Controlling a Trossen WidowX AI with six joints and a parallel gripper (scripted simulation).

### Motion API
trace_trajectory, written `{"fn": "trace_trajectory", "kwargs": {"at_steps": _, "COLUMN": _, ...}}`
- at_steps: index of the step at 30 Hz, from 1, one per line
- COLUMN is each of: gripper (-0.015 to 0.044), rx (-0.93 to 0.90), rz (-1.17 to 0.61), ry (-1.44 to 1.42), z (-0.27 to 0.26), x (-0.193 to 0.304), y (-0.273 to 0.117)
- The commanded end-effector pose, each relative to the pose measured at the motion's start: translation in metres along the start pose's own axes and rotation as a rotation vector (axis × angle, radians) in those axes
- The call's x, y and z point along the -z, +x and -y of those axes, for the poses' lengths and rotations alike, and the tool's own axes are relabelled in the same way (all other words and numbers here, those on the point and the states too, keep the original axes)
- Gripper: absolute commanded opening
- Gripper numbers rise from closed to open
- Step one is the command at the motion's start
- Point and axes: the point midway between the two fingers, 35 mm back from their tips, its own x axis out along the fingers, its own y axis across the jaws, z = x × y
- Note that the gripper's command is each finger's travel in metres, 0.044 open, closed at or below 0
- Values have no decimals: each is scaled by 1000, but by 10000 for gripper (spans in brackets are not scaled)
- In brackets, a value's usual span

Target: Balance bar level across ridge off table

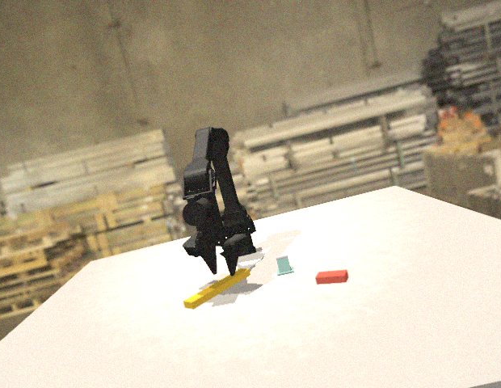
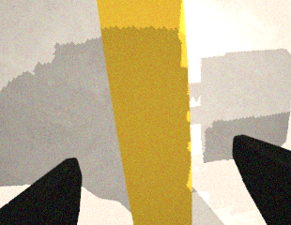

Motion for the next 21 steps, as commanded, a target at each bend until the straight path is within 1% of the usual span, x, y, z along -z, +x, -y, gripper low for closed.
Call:
{"fn": "trace_trajectory", "kwargs": {"at_steps": 1, "gripper": 315, "rx": 1, "rz": -10, "ry": 5, "z": 0, "x": 2, "y": 9}}
{"fn": "trace_trajectory", "kwargs": {"at_steps": 11, "gripper": 315, "rx": 1, "rz": -10, "ry": 5, "z": 1, "x": 3, "y": 24}}
{"fn": "trace_trajectory", "kwargs": {"at_steps": 21, "gripper": 315, "rx": 1, "rz": -10, "ry": 5, "z": 1, "x": 3, "y": 24}}
